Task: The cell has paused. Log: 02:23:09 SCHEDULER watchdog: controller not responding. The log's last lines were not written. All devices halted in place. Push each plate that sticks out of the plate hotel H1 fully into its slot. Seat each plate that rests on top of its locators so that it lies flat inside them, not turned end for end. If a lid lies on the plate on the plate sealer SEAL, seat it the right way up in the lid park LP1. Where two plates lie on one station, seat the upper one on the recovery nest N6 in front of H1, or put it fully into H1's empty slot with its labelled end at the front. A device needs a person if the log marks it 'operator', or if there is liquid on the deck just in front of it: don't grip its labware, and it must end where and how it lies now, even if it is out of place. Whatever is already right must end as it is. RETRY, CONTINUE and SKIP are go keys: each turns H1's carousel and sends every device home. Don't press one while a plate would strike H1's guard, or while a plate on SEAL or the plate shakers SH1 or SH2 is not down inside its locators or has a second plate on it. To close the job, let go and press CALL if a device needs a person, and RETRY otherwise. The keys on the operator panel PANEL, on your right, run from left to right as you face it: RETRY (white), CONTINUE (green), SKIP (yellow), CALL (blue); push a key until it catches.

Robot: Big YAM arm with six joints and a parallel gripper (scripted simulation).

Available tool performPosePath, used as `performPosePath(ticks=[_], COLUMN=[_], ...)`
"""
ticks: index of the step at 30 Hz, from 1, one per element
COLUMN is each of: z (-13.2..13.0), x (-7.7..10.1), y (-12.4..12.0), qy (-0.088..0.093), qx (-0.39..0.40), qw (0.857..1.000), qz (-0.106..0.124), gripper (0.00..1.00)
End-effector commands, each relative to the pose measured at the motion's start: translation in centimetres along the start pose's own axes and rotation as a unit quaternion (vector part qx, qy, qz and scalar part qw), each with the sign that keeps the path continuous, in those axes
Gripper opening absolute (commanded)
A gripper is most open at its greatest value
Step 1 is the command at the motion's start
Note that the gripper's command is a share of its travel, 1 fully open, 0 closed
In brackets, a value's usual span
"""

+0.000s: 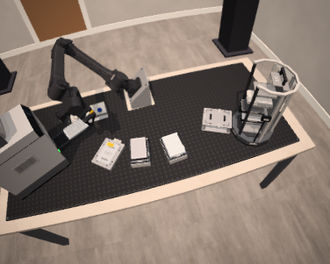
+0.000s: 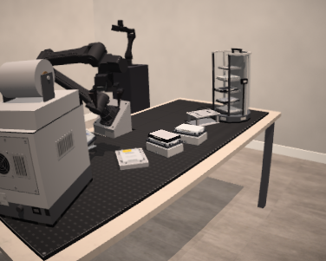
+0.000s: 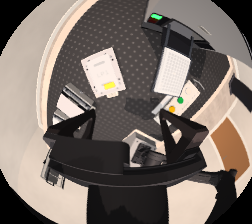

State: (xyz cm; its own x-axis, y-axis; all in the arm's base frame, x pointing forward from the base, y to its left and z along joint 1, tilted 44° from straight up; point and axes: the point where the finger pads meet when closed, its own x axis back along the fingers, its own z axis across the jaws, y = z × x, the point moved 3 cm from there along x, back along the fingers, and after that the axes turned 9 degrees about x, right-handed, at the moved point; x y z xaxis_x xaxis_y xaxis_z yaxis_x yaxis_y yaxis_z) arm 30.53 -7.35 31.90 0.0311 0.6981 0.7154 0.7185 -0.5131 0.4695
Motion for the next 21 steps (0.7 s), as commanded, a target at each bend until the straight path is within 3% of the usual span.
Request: performPosePath(ticks=[1,8,21], z=[-2.2,-3.2,-7.9], x=[1.4,1.0,1.4], y=[2.0,2.6,4.0], qy=[0.013,0.007,0.016], qx=[-0.019,-0.012,-0.026], qw=[1.000,1.000,0.999], qz=[-0.009,-0.004,-0.016], gripper=[1.00,1.00,1.00])
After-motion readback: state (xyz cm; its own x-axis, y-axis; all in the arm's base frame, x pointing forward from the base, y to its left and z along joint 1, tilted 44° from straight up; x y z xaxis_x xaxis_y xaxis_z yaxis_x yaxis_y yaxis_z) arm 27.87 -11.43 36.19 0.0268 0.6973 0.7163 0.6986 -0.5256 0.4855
